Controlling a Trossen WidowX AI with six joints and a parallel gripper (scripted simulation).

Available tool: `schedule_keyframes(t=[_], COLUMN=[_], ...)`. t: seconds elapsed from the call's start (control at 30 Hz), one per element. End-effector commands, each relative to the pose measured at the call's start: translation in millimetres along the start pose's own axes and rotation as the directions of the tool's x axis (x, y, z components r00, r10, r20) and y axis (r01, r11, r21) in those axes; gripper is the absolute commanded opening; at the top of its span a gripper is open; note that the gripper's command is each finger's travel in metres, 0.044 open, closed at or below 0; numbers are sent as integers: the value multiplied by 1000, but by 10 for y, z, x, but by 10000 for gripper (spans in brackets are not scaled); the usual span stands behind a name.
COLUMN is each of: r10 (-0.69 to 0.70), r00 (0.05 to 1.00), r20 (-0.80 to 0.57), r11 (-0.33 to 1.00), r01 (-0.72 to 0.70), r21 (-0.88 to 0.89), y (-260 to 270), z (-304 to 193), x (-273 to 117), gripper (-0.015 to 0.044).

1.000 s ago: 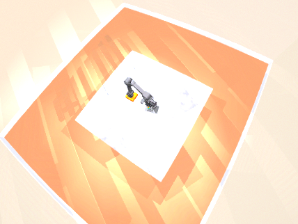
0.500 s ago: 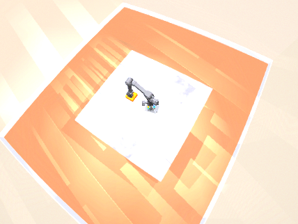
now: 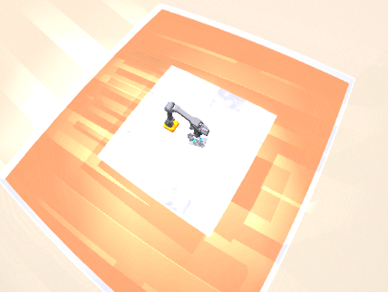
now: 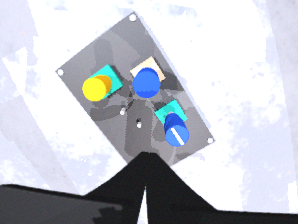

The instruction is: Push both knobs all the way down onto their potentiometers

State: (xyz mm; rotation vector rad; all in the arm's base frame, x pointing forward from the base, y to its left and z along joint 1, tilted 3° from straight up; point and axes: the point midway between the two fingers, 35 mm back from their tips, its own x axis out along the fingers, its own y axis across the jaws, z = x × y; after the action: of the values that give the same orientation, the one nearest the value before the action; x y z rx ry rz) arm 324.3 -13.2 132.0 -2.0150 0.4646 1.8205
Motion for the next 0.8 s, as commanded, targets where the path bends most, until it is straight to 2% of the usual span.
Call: schedule_keyframes(t=[0.0,0.37,0.57,0.77], r10=[-3,-6,-6,-7], r00=[1000,1000,1000,1000], r20=[12,25,25,25], r11=[989,873,870,870], r01=[4,17,18,18], r21=[-149,-487,-492,-493], y=[-67,-217,-220,-220], z=[-3,-13,-13,-8], x=[-11,-63,-64,137], gripper=[0,0,0,0])
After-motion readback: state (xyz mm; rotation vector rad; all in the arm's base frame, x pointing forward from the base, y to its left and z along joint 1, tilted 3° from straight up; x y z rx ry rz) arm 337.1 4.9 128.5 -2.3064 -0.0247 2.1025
